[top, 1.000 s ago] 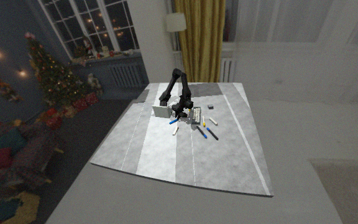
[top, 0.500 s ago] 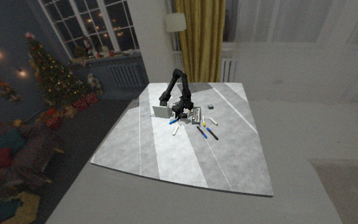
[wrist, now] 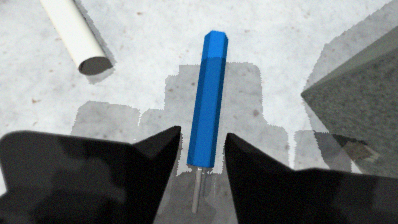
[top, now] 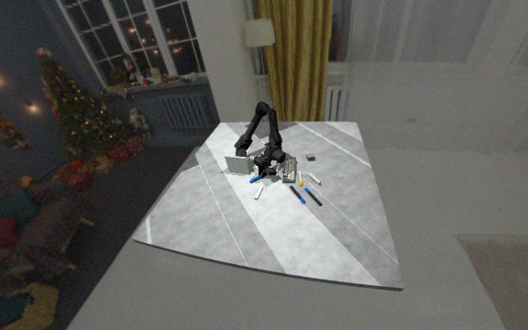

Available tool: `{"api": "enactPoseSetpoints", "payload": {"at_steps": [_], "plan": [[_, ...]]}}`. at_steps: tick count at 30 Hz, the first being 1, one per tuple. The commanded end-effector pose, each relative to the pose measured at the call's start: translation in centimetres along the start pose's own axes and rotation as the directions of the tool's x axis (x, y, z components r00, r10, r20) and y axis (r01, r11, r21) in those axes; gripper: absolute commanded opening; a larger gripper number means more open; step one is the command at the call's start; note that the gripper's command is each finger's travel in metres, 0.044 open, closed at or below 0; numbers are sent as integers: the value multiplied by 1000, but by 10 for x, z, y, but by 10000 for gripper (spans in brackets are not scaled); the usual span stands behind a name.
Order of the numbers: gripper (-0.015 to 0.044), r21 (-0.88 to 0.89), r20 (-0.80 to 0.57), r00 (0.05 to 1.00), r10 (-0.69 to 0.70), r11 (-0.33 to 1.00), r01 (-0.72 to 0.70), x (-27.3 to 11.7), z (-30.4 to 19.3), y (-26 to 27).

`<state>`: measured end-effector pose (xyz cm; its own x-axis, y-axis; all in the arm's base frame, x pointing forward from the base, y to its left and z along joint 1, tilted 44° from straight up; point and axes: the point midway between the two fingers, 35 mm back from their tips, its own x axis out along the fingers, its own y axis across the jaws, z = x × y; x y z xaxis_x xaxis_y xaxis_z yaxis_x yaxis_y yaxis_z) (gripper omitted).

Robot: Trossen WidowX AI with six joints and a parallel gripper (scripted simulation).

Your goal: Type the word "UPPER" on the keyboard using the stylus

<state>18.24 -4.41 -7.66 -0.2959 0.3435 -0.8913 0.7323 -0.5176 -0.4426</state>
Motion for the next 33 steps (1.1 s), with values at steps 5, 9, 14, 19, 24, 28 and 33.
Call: {"api": "enactPoseSetpoints", "payload": {"at_steps": [5,9,14,19,24,28,33], "plan": [[19,0,0,1000,0,1000,0,0,0,0],[0,0,0,1000,0,1000,0,-1,0,0],[0,1,1,1000,1,1000,-1,-17,10,1],[0,1,3,1000,0,1000,0,-42,25,0],[0,1,3,1000,-1,1000,1,-43,26,0],[0,1,3,1000,-1,1000,1,-43,26,0],[0,-73,-32,999,1,997,-3,-40,26,3]]}}
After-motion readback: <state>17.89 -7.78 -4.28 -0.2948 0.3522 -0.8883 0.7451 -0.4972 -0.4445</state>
